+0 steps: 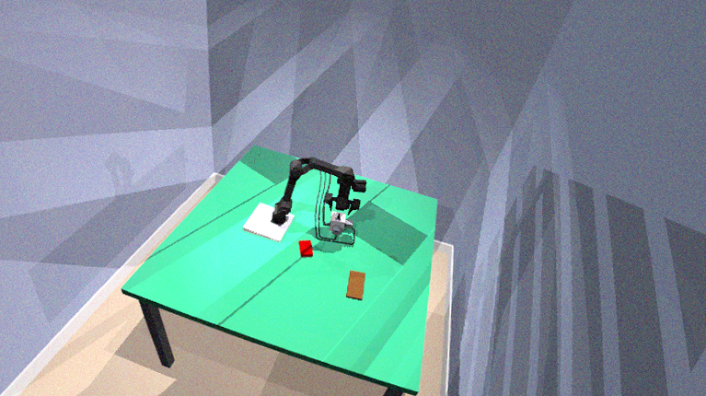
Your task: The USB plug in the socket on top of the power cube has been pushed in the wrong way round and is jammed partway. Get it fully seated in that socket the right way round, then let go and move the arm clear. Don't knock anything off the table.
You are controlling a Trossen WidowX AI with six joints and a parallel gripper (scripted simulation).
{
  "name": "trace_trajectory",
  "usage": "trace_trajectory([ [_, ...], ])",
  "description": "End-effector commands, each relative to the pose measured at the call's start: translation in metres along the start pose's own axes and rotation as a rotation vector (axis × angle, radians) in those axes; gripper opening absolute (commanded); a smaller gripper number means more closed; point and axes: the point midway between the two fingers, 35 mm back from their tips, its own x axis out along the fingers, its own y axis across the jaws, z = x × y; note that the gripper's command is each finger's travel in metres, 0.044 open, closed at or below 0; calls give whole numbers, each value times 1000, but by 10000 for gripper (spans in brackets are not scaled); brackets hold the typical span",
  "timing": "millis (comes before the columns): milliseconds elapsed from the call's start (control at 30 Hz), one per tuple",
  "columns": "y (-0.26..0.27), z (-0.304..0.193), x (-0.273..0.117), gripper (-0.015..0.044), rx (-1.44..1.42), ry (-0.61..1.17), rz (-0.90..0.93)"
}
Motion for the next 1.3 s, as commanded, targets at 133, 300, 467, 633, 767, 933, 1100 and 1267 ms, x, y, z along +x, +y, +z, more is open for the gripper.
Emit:
trace_trajectory([
  [133,0,-1,8,440,3,0,-1],
  [300,0,-1,11,440,3,0,-1],
  [467,0,-1,10,335,0,0,-1],
  [633,0,-1,10,204,0,0,-1],
  [767,0,-1,10,99,0,0,-1],
  [933,0,-1,10,7,0,0,-1],
  [1100,0,-1,10,0,0,0,-1],
  [1267,0,-1,10,0,0,0,-1],
])
